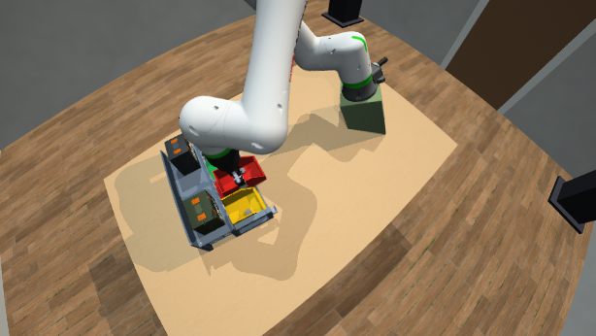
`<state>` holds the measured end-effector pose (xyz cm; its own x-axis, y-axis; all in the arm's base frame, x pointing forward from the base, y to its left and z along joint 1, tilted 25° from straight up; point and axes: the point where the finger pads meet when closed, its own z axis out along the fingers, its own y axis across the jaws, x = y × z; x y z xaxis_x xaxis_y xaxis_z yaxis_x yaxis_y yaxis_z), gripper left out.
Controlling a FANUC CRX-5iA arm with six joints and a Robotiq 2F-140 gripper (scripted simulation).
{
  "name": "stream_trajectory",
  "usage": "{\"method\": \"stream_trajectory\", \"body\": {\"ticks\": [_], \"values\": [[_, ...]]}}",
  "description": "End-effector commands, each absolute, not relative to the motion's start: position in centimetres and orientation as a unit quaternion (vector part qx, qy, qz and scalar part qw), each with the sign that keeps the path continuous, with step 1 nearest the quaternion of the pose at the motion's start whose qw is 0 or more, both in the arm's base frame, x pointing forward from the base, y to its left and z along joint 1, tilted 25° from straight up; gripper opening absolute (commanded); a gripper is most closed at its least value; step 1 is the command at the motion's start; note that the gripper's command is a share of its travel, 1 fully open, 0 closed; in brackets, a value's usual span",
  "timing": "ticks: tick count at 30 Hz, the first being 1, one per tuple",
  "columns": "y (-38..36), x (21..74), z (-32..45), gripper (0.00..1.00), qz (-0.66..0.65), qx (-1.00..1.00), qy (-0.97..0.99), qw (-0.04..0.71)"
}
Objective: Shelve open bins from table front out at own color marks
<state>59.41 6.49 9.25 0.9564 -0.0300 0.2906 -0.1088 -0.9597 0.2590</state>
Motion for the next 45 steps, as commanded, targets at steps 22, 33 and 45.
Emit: {"method": "stream_trajectory", "body": {"ticks": [22, 33, 45], "values": [[7.3, 58.6, 11.7, 0.06, 0.144, 0.979, -0.035, 0.137], [7.7, 58.1, 13.2, 0.06, 0.144, 0.979, -0.035, 0.137], [8.2, 57.5, 14.9, 0.06, 0.144, 0.979, -0.035, 0.137]]}}
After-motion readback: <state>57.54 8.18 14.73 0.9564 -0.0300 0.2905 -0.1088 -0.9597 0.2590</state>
